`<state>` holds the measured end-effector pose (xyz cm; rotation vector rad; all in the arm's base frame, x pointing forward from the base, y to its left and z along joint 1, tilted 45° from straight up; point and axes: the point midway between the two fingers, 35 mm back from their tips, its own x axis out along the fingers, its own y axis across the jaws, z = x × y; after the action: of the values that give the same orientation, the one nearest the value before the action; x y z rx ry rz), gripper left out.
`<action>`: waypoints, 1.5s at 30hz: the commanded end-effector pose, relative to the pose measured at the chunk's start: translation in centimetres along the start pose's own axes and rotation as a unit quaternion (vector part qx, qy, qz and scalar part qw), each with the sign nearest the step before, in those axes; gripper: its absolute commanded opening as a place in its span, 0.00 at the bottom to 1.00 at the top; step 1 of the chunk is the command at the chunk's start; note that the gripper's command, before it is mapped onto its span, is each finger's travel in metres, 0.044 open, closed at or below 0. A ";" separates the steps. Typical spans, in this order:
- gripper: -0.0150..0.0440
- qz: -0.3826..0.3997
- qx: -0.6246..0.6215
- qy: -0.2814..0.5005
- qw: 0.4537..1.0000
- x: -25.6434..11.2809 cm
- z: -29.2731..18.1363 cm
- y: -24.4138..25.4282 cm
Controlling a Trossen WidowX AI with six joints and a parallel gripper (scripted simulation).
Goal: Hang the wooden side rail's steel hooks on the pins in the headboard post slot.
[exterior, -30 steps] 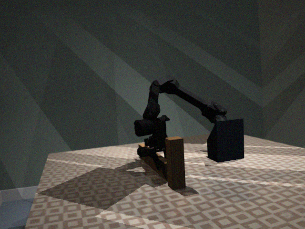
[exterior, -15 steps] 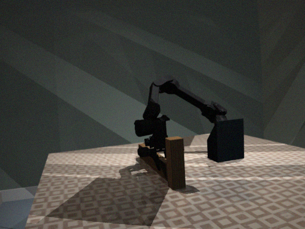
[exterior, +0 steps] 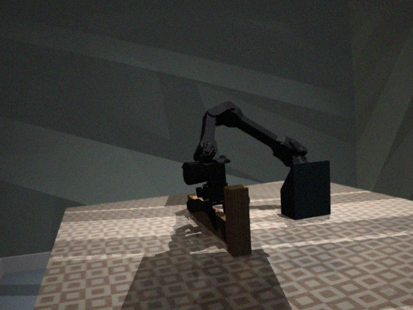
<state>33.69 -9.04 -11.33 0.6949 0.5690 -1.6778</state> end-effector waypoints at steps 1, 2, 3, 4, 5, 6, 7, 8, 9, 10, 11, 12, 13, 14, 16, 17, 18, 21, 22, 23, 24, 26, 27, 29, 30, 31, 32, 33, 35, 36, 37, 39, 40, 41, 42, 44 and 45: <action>0.25 0.007 0.004 0.001 1.000 -0.6 -0.1 0.3; 0.25 0.007 0.004 0.001 1.000 -0.6 -0.1 0.3; 0.25 0.007 0.004 0.001 1.000 -0.6 -0.1 0.3; 0.25 0.007 0.004 0.001 1.000 -0.6 -0.1 0.3; 0.25 0.007 0.004 0.001 1.000 -0.6 -0.1 0.3; 0.25 0.007 0.004 0.001 1.000 -0.7 -0.1 0.3; 0.25 0.007 0.004 0.001 1.000 -0.7 -0.1 0.3; 0.25 0.007 0.004 0.001 1.000 -0.7 -0.1 0.3; 0.25 0.007 0.004 0.001 1.000 -0.7 -0.1 0.3; 0.25 0.007 0.004 0.001 1.000 -0.7 -0.1 0.3; 0.25 0.007 0.004 0.001 1.000 -0.7 -0.1 0.3; 0.25 0.007 0.004 0.001 1.000 -0.8 -0.1 0.3; 0.25 0.007 0.004 0.001 1.000 -0.8 -0.1 0.3; 0.25 0.007 0.004 0.001 1.000 -0.8 -0.1 0.3; 0.25 0.007 0.004 0.001 1.000 -0.8 -0.1 0.3; 0.25 0.007 0.004 0.001 1.000 -0.8 -0.1 0.3; 0.25 0.007 0.004 0.001 1.000 -0.9 -0.1 0.3; 0.25 0.007 0.004 0.001 1.000 -0.9 -0.1 0.3; 0.25 0.007 0.004 0.001 1.000 -0.9 -0.1 0.3; 0.25 0.007 0.004 0.001 1.000 -0.9 -0.1 0.3; 0.25 0.007 0.004 0.001 1.000 -1.0 -0.1 0.3; 0.25 0.007 0.004 0.001 1.000 -1.0 -0.1 0.3; 0.25 0.007 0.004 0.001 1.000 -1.0 -0.1 0.3; 0.25 0.007 0.004 0.001 1.000 -1.0 -0.1 0.3; 0.25 0.007 0.004 0.001 1.000 -1.1 -0.1 0.3; 0.25 0.007 0.004 0.001 1.000 -1.1 -0.1 0.3; 0.25 0.007 0.004 0.001 1.000 -1.1 -0.1 0.3; 0.25 0.007 0.004 0.001 1.000 -1.1 -0.1 0.3; 0.25 0.007 0.004 0.001 1.000 -1.1 -0.1 0.3; 0.25 0.007 0.004 0.001 1.000 -1.2 -0.1 0.3; 0.25 0.007 0.004 0.001 1.000 -1.2 -0.1 0.3; 0.25 0.007 0.004 0.001 1.000 -1.2 -0.1 0.3; 0.25 0.007 0.004 0.001 1.000 -1.2 -0.1 0.3; 0.25 0.007 0.004 0.001 1.000 -1.2 -0.1 0.3; 0.25 0.007 0.004 0.001 1.000 -1.3 -0.1 0.3; 0.25 0.007 0.004 0.001 1.000 -1.3 -0.1 0.3; 0.25 0.007 0.004 0.001 1.000 -1.3 -0.1 0.3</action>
<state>33.67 -8.57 -10.82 0.6925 0.5690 -1.6804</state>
